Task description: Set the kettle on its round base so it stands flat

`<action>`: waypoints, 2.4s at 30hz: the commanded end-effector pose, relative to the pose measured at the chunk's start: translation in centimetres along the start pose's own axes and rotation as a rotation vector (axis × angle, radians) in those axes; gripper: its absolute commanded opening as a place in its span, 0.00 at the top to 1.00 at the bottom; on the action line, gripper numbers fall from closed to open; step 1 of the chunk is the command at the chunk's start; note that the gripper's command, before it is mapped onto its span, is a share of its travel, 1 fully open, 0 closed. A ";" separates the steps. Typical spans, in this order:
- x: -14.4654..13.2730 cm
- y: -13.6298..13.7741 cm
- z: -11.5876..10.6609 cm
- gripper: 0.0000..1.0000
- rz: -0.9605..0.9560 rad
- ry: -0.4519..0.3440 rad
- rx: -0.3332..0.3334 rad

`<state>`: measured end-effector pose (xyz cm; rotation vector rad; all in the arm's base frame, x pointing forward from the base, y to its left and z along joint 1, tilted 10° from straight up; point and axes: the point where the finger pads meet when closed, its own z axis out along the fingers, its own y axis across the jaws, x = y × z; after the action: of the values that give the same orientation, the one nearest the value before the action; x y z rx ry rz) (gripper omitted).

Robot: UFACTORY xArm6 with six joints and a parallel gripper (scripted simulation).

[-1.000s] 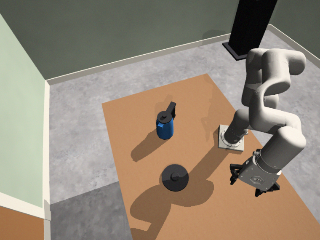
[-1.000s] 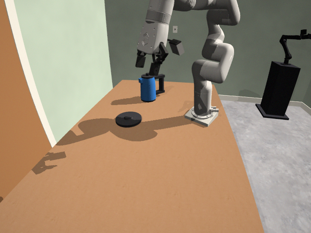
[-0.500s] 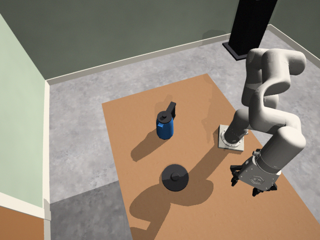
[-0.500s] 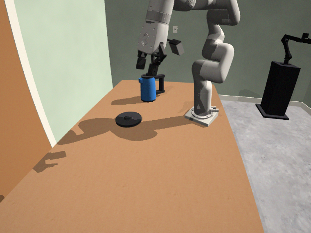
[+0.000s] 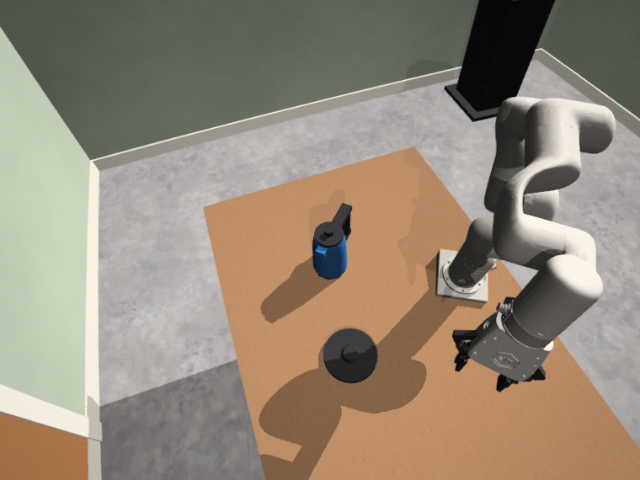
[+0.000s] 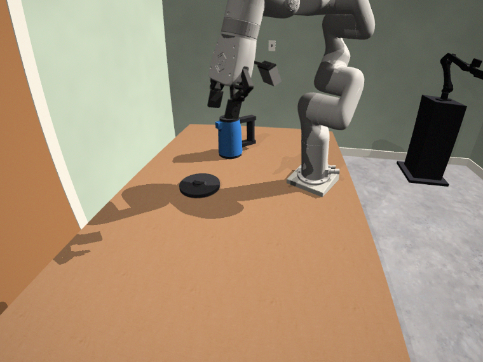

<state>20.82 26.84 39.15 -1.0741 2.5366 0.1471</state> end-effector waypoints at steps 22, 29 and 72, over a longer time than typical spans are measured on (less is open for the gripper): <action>-0.1 -10.1 2.7 0.19 -0.027 0.107 0.058; 0.5 -13.5 3.4 0.19 -0.032 0.143 0.064; 17.0 -37.2 4.5 0.19 -0.031 0.288 -0.037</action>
<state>37.86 -6.26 30.96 -1.2179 2.7775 0.0037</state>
